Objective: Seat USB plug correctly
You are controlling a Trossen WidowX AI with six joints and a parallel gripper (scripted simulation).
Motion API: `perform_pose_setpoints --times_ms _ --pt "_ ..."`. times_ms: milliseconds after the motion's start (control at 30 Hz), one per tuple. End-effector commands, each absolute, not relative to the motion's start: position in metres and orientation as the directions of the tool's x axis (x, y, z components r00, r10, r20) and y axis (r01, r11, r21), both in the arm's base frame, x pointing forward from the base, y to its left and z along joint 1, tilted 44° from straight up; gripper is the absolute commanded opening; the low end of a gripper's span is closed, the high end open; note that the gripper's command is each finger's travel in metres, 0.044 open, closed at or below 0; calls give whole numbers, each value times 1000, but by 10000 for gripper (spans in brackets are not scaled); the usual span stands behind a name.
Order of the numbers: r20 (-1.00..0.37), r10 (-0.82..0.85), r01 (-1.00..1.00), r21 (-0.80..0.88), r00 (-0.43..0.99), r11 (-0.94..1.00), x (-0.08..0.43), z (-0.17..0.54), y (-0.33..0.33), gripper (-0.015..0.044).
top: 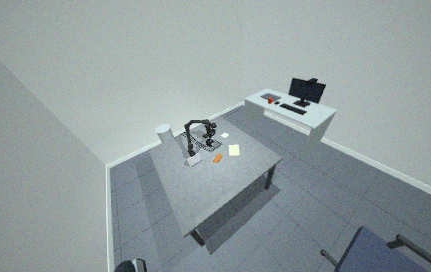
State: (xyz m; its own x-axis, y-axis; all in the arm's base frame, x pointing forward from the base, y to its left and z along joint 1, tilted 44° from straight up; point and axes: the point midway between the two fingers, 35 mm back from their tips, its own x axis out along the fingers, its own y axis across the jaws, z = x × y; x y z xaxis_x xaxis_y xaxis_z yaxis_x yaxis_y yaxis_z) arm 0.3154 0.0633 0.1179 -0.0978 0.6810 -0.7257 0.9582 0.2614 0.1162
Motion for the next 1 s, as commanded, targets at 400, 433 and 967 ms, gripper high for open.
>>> perform_pose_setpoints --times_ms 400,433,967 --pt "-726 681 836 311 -99 453 315 117 64 0" --pt "-726 681 821 327 -99 468 315 117 64 0" --pt "-726 681 523 544 -99 656 315 117 64 0"
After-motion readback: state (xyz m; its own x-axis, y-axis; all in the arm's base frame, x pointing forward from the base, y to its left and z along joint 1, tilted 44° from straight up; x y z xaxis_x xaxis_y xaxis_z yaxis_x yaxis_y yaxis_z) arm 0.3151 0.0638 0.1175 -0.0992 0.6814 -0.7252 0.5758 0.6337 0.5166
